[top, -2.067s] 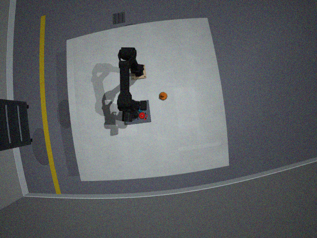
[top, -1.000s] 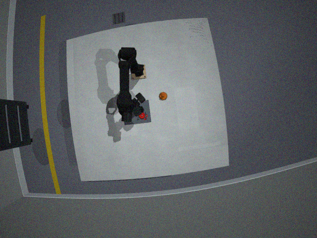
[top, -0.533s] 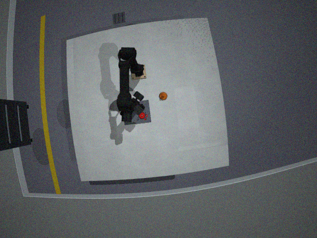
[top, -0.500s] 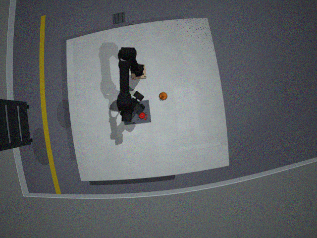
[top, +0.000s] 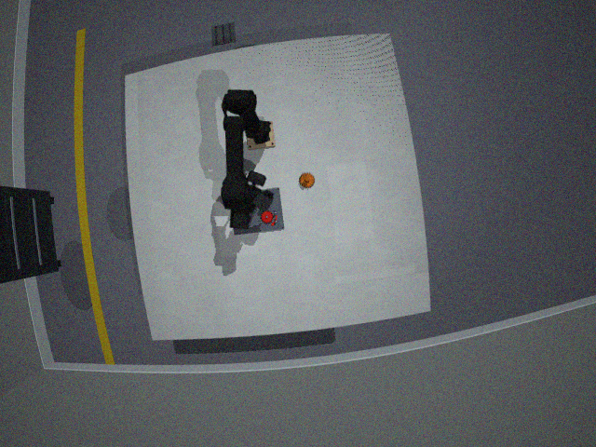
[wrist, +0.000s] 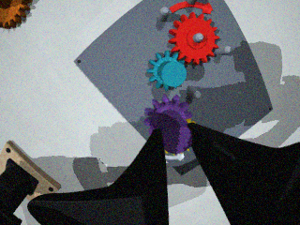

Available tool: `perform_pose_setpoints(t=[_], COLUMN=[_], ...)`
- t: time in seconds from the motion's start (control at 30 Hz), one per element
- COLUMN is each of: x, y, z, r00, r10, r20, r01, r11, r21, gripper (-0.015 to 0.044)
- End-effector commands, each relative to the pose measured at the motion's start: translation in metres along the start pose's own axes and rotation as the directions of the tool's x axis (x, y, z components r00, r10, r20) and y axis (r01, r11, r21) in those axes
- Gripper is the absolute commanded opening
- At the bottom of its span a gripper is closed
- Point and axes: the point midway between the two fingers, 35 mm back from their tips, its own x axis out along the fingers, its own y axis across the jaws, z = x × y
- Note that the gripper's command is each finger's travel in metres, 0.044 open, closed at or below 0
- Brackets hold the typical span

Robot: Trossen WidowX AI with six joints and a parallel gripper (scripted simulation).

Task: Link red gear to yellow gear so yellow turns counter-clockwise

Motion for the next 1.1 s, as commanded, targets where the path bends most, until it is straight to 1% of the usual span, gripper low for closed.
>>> perform_pose_setpoints(t=[0.0,0.2,0.6,0.73,0.9,1.07], x=[0.007,0.014,0.032,0.030,0.030,0.031], y=[0.000,0.000,0.001,0.000,0.000,0.000], z=[-0.001,-0.001,-0.001,-0.001,-0.001,0.000], r00=[1.000,1.000,1.000,1.000,1.000,1.000], r10=[0.002,0.001,0.002,0.001,0.001,0.002], r20=[-0.004,-0.004,-0.004,-0.004,-0.004,-0.004], r01=[-0.002,-0.001,0.000,0.000,0.000,-0.001], r11=[1.000,0.999,0.947,0.919,0.935,0.970], r21=[-0.028,0.041,0.322,0.395,0.354,0.242], gripper=[0.0000,0.0000,0.0000,0.0000,0.0000,0.0000])
